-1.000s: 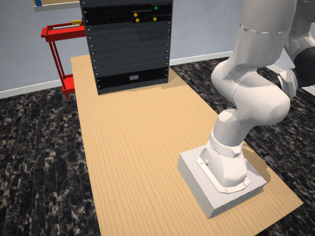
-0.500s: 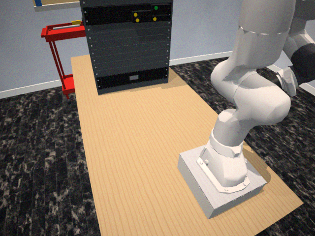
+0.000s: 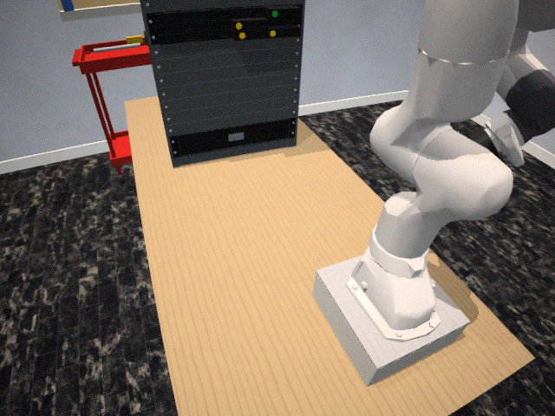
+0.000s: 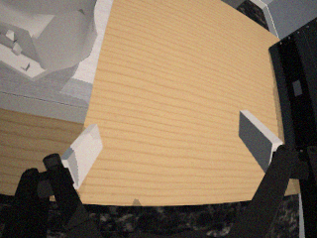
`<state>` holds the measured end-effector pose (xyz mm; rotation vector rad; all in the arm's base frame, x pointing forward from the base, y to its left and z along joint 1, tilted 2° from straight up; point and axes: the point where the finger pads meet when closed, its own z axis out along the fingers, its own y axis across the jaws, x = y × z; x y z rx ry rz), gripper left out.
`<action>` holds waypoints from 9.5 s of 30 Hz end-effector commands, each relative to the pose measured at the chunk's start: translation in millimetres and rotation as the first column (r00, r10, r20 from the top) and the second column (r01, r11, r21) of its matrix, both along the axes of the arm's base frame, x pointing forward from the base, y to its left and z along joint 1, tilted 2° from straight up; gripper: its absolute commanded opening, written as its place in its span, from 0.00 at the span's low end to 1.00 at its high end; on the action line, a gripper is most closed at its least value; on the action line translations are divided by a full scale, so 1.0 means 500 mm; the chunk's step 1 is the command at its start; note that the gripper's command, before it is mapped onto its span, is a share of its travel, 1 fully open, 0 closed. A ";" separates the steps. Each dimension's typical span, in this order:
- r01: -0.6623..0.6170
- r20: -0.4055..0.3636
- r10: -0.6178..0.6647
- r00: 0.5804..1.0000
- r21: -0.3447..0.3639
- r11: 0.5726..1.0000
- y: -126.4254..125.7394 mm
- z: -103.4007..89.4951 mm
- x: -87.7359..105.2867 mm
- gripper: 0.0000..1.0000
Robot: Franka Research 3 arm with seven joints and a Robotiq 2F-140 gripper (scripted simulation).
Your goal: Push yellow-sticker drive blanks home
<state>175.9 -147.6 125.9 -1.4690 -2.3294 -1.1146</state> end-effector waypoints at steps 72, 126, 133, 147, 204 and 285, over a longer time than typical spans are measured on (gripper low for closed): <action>-0.677 -0.251 0.860 0.443 -0.723 0.137 -0.334 0.004 0.097 1.00; -0.439 -0.763 0.556 -0.330 -0.397 -0.806 -0.456 0.212 0.312 1.00; -0.352 -0.798 0.436 -0.416 -0.301 -0.886 -0.454 0.247 0.349 1.00; -0.128 -0.817 0.127 -0.562 -0.066 -0.990 -0.431 0.327 0.434 1.00; 0.659 -0.211 -0.872 -0.442 0.582 -0.476 -0.130 0.545 0.702 1.00; 0.703 0.737 -0.639 0.219 0.335 0.627 0.396 0.534 0.762 1.00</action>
